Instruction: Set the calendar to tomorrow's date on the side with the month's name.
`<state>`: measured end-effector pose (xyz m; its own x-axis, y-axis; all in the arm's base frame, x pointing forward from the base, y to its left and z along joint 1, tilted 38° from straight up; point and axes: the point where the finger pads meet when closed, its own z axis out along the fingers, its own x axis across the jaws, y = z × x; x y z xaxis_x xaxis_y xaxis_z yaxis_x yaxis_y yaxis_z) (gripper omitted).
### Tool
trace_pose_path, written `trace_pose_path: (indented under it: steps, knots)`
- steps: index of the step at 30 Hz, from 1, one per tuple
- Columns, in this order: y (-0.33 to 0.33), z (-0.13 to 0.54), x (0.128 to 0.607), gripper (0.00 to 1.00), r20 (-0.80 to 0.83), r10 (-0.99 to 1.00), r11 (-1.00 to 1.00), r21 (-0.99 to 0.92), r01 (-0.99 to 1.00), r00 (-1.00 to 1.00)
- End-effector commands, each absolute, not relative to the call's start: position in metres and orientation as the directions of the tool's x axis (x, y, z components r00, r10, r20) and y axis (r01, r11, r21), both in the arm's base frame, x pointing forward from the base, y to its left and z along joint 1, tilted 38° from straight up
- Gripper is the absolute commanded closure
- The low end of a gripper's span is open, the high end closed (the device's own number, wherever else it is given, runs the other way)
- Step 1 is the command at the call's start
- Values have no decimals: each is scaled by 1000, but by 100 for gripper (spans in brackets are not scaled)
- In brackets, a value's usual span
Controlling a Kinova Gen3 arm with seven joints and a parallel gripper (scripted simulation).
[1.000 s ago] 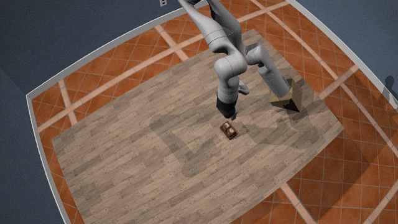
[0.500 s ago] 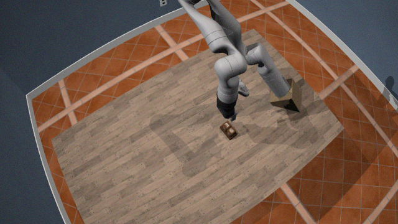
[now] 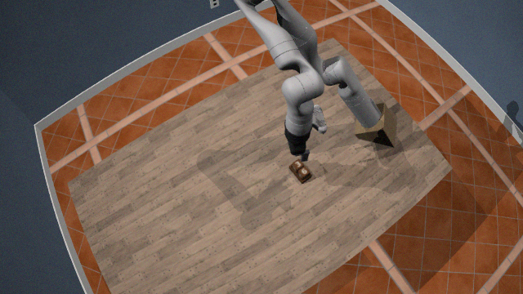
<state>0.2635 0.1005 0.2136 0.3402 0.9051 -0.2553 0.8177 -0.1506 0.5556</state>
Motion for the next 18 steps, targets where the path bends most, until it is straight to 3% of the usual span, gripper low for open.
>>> trace_pose_path:
  steps: [1,18]
  knots:
    - [99,212,264,0,-224,894,-202,570,797,387]
    - [93,199,272,0,81,680,-614,608,504,729]
